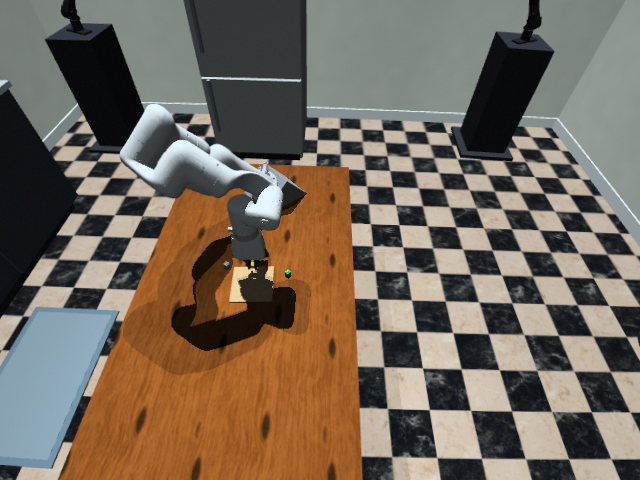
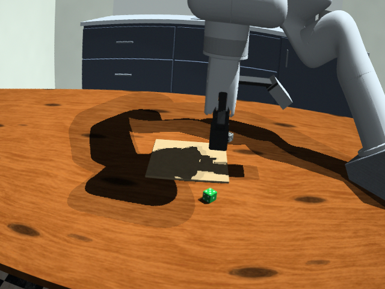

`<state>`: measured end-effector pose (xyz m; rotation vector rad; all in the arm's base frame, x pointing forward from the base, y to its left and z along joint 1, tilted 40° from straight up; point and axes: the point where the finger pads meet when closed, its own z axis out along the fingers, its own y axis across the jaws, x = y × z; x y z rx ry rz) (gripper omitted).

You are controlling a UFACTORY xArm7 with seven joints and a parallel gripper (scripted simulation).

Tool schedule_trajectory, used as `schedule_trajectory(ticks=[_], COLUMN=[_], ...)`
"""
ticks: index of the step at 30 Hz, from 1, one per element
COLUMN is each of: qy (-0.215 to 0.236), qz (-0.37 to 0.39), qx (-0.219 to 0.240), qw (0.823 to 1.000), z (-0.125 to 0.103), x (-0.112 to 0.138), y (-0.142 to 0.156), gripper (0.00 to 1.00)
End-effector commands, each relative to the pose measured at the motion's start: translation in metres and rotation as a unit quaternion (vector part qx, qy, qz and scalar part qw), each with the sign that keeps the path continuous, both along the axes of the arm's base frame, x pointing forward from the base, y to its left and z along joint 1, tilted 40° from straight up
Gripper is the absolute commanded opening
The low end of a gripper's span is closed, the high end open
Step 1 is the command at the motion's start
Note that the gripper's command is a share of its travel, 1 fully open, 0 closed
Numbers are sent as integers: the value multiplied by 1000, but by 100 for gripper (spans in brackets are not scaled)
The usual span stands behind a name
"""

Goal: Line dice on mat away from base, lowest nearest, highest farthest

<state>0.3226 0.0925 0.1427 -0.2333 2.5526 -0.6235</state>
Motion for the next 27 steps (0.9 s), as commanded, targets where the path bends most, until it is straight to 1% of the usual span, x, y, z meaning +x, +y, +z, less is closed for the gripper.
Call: schedule_trajectory(ticks=[1, 9, 27], qy=[-3, -3, -3], qz=[1, 1, 1], qx=[1, 1, 1], qw=[1000, 1000, 1000], z=[-13, -17, -17], x=[10, 13, 13], y=[-4, -7, -7], gripper=[11, 11, 11])
